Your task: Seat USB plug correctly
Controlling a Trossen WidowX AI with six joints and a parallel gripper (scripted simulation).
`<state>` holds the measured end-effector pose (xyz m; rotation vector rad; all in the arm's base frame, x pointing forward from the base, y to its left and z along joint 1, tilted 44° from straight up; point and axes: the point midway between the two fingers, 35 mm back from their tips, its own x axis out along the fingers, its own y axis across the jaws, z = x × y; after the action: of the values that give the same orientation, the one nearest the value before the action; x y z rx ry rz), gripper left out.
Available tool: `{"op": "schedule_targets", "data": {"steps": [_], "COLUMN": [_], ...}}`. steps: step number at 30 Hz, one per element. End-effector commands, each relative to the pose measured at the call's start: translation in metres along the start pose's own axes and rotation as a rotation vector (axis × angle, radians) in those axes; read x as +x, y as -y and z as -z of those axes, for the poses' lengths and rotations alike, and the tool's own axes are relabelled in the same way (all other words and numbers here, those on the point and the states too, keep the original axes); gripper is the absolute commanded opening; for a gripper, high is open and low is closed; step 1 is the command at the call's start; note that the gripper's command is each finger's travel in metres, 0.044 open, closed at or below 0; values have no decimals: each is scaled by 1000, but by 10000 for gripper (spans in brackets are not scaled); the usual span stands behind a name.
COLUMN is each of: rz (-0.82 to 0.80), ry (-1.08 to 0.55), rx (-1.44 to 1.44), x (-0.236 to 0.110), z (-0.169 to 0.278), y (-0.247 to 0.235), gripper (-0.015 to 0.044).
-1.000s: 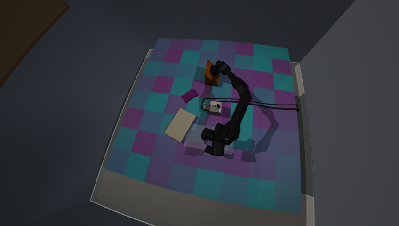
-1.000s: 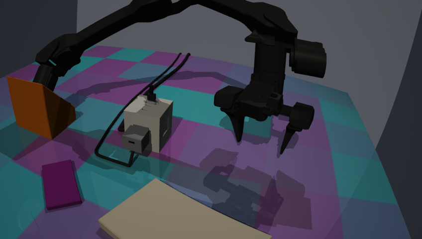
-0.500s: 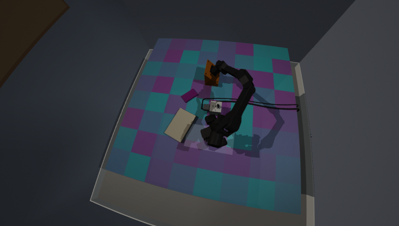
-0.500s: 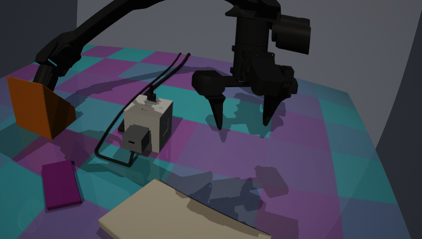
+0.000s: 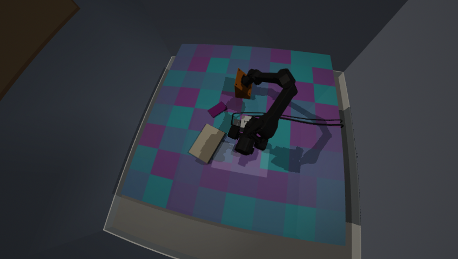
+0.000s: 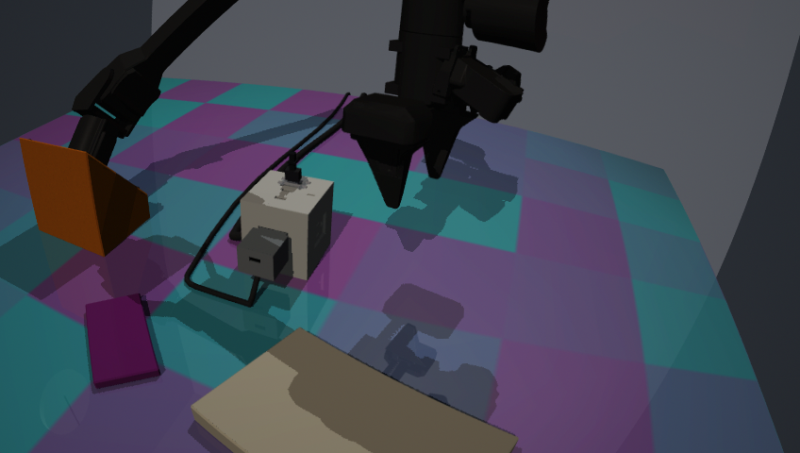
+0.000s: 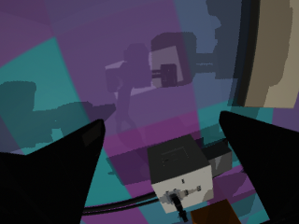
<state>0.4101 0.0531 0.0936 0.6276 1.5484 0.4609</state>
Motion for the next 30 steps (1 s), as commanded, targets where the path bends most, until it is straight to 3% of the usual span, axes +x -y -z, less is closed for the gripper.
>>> {"op": "schedule_targets", "data": {"steps": [1,21,30], "rz": [-32,-99,-100], "ry": [-21,11,12], "rx": [-705,-1795,-1812], "x": [-24,-40,-40], "z": [54,121,122], "y": [18,29,29], "gripper": [440,440,440]}}
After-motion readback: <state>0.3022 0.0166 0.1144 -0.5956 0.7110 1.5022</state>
